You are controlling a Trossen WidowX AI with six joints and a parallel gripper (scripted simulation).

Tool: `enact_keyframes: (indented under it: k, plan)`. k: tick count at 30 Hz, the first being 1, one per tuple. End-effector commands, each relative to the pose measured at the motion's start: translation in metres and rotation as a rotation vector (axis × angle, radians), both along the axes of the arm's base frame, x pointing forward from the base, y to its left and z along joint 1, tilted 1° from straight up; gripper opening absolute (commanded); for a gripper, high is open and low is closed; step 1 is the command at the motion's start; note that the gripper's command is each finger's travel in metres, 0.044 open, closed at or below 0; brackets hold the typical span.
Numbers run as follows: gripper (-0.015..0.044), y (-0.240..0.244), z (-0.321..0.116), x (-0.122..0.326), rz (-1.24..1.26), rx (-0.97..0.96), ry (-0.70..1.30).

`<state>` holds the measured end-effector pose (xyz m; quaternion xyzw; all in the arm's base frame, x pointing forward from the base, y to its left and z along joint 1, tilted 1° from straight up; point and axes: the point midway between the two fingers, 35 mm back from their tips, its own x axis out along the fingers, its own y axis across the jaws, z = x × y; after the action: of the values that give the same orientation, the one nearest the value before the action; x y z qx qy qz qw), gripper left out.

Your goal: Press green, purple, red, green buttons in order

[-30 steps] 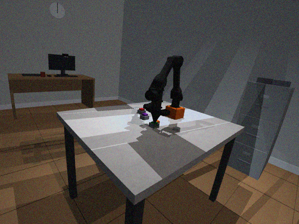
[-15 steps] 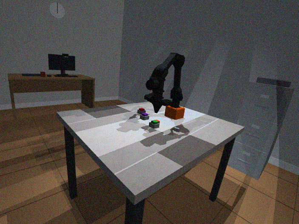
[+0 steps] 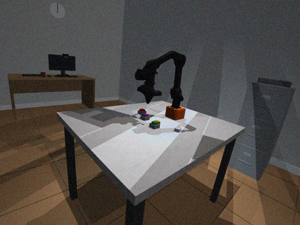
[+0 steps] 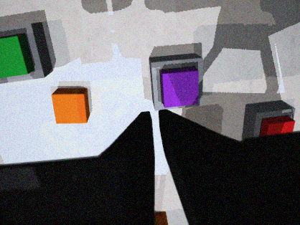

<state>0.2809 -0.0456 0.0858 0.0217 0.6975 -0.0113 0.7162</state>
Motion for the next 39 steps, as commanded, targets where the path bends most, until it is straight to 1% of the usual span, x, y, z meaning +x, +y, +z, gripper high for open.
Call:
enact_keyframes:
  k: [1,5,10,17,39]
  plan:
    - [0.002,-0.029,-0.002,-0.018,0.007,-0.007,0.0]
    - [0.002,-0.031,-0.004,-0.019,0.007,-0.007,0.0]
    - [0.002,-0.031,-0.061,-0.018,0.007,-0.007,0.001]
    - [0.002,-0.031,-0.065,-0.018,0.007,-0.007,0.001]
    - [0.002,-0.03,-0.098,-0.018,0.007,-0.007,0.001]
